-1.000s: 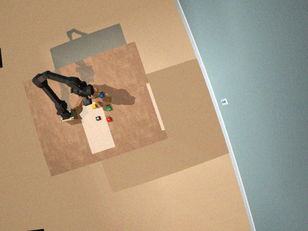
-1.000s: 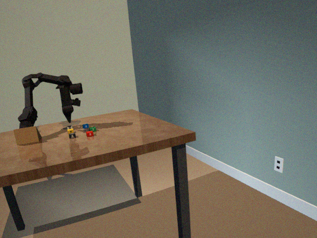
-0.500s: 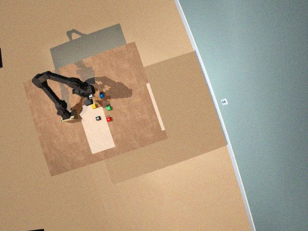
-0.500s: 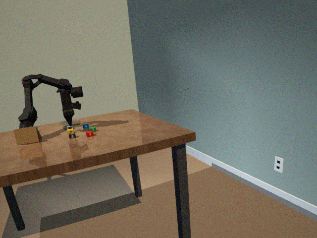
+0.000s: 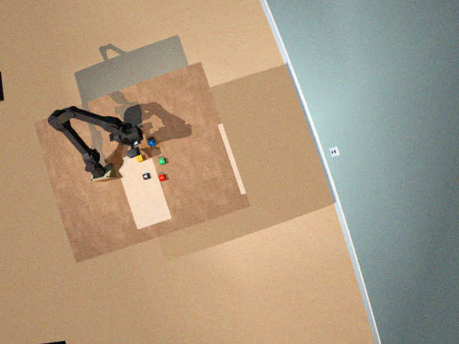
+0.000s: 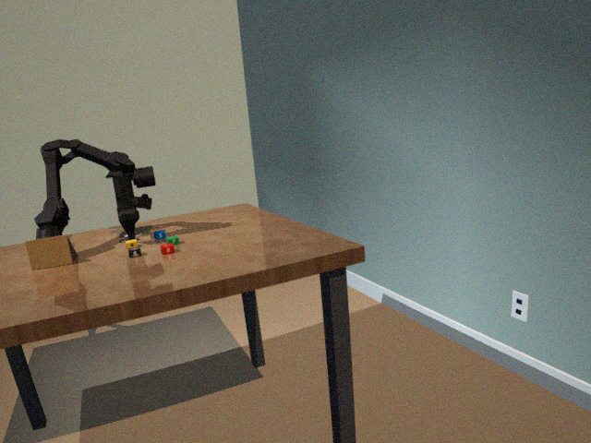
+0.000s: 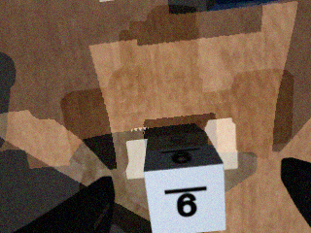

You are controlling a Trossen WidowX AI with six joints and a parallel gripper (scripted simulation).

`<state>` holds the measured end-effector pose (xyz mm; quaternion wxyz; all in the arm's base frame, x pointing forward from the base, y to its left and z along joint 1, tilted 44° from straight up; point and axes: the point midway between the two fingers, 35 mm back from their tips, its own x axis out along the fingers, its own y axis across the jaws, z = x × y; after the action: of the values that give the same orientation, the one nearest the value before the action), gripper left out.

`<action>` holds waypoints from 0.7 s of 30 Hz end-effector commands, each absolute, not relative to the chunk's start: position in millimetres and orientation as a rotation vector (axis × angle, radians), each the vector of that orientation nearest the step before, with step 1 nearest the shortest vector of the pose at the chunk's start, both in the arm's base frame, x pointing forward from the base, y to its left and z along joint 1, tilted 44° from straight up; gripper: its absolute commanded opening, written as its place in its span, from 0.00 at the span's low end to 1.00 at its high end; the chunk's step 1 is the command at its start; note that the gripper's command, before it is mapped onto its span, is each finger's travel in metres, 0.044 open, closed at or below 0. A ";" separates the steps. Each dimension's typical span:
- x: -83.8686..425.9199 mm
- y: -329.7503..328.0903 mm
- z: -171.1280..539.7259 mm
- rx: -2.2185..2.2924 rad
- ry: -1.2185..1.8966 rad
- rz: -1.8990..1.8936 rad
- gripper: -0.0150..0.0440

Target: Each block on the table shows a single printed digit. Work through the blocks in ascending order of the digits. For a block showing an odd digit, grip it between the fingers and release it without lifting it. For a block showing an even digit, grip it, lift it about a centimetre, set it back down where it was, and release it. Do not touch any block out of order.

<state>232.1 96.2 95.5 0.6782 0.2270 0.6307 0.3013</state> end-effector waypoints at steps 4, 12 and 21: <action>231.6 97.5 94.9 0.516 1.417 0.679 0.53; 231.6 97.5 94.9 0.516 1.417 0.679 0.46; 231.6 97.5 94.9 0.516 1.417 0.679 0.46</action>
<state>231.4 97.0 94.5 0.6773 0.2277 0.6313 0.3015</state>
